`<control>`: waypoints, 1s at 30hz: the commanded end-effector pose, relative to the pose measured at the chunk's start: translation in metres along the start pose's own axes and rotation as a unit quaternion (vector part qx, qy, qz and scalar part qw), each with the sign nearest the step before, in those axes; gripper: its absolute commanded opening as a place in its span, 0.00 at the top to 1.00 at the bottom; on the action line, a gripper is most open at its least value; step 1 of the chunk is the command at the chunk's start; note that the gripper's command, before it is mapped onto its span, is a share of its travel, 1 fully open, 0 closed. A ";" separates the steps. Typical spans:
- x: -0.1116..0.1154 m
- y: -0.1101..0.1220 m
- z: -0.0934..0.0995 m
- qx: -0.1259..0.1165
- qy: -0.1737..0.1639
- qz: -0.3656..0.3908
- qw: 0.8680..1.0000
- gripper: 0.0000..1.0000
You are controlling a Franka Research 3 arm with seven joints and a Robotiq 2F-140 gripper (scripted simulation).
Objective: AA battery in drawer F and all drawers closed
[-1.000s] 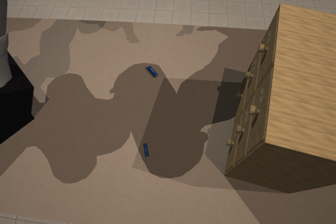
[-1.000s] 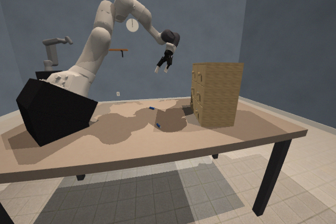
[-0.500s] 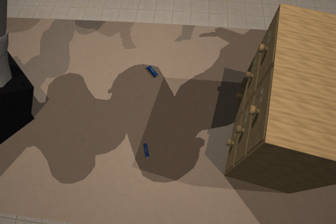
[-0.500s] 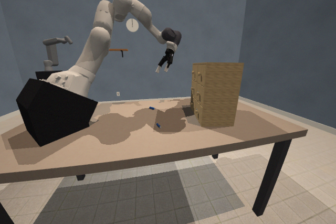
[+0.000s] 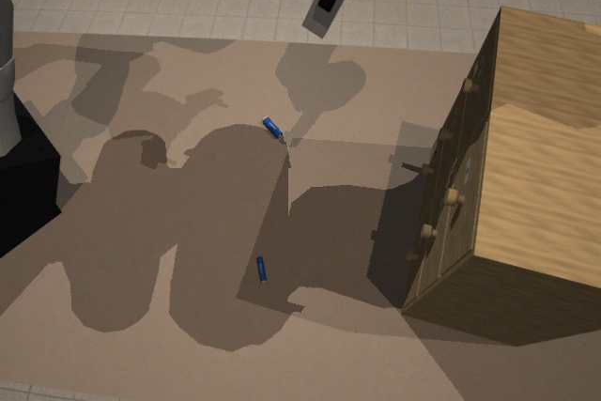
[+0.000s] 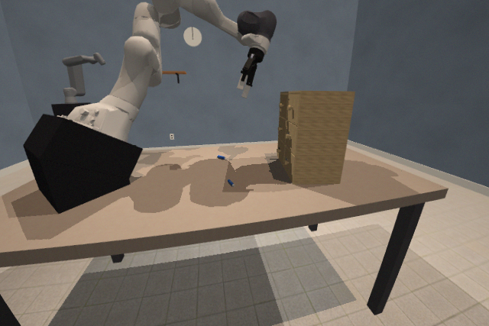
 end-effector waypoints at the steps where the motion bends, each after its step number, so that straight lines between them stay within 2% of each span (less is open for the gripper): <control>1: 0.002 -0.036 0.007 0.025 -0.022 -0.135 0.990 0.00; 3: 0.002 -0.036 0.007 0.028 -0.025 -0.149 0.988 0.00; 4: -0.001 -0.068 0.010 0.045 -0.030 -0.197 0.979 0.00; 6: -0.002 -0.068 0.010 0.048 -0.033 -0.215 0.975 0.00; 7: -0.007 -0.098 0.012 0.064 -0.036 -0.254 0.964 0.00; 9: -0.008 -0.099 0.012 0.070 -0.040 -0.278 0.957 0.00; 10: -0.014 -0.125 0.014 0.086 -0.043 -0.314 0.945 0.00; 12: -0.014 -0.125 0.014 0.086 -0.043 -0.314 0.945 0.00; 13: -0.022 -0.149 0.014 0.106 -0.048 -0.367 0.923 0.00; 14: -0.023 -0.149 0.014 0.111 -0.050 -0.385 0.915 0.00; 15: -0.030 -0.169 0.014 0.123 -0.051 -0.403 0.905 0.00; 16: -0.031 -0.170 0.014 0.128 -0.053 -0.423 0.895 0.00; 17: -0.031 -0.170 0.014 0.130 -0.054 -0.431 0.891 0.00; 18: -0.038 -0.186 0.013 0.146 -0.056 -0.462 0.873 0.00; 19: -0.039 -0.186 0.013 0.147 -0.056 -0.468 0.870 0.00; 20: -0.045 -0.200 0.012 0.161 -0.058 -0.496 0.851 0.00; 23: -0.058 -0.221 0.010 0.188 -0.061 -0.547 0.814 0.00; 25: -0.060 -0.225 0.010 0.192 -0.061 -0.556 0.807 0.00; 30: -0.061 -0.225 0.010 0.193 -0.061 -0.556 0.806 0.00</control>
Point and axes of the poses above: the point where the finger pads meet when closed, its own z axis back along the fingers, its own y axis across the jaws, x = y × z, the point moved 5 cm from there along z, back along the fingers, and after that the axes turned 2 degrees about z, right-handed, at the moved point
